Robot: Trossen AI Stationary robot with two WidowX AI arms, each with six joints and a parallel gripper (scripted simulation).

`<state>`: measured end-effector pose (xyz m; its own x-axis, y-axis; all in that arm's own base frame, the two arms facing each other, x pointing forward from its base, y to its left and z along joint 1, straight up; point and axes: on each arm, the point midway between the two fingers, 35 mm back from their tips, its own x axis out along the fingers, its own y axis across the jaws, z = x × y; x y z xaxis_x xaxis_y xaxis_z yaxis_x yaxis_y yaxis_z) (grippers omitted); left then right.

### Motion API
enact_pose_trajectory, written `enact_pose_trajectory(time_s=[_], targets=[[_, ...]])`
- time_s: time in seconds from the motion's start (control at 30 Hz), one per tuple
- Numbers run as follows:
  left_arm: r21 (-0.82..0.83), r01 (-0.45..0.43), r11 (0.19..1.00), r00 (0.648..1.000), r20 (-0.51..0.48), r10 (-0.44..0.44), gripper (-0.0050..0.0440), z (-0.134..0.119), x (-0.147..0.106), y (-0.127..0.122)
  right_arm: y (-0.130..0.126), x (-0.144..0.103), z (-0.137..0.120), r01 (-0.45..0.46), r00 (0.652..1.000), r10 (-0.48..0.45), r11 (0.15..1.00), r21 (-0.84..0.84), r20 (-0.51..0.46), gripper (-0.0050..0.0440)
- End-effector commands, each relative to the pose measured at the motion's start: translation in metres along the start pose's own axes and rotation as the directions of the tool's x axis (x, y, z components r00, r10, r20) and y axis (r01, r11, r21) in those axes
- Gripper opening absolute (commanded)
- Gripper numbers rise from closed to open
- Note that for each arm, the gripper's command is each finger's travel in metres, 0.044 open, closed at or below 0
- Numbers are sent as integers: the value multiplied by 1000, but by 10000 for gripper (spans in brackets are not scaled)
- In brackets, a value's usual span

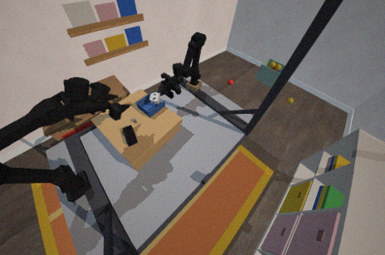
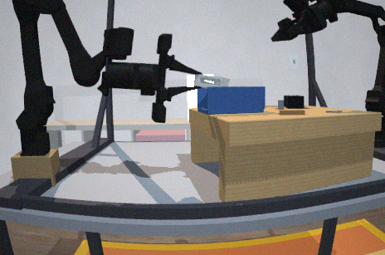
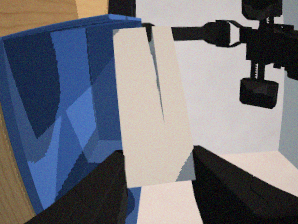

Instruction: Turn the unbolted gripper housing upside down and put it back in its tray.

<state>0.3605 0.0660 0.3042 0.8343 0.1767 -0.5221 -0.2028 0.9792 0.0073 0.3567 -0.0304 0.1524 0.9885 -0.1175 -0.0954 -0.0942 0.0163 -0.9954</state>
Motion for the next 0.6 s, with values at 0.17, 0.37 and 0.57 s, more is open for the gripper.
enact_pose_trajectory(time_s=[0.17, 0.37, 0.57], targets=[[-7, 4, 1000, 1000, 27, -4, 439, 7, -7, 0, 3, 1, -1, 7, 1000, -7, 1000, -4, -4, 110], [-7, 4, 1000, 1000, 27, -4, 439, 7, -7, 0, 8, 1, -1, 7, 1000, -7, 1000, -4, -4, 110], [-7, 4, 1000, 1000, 27, -4, 439, 7, -7, 0, 12, 1, -1, 7, 1000, -7, 1000, -4, -4, 110]])
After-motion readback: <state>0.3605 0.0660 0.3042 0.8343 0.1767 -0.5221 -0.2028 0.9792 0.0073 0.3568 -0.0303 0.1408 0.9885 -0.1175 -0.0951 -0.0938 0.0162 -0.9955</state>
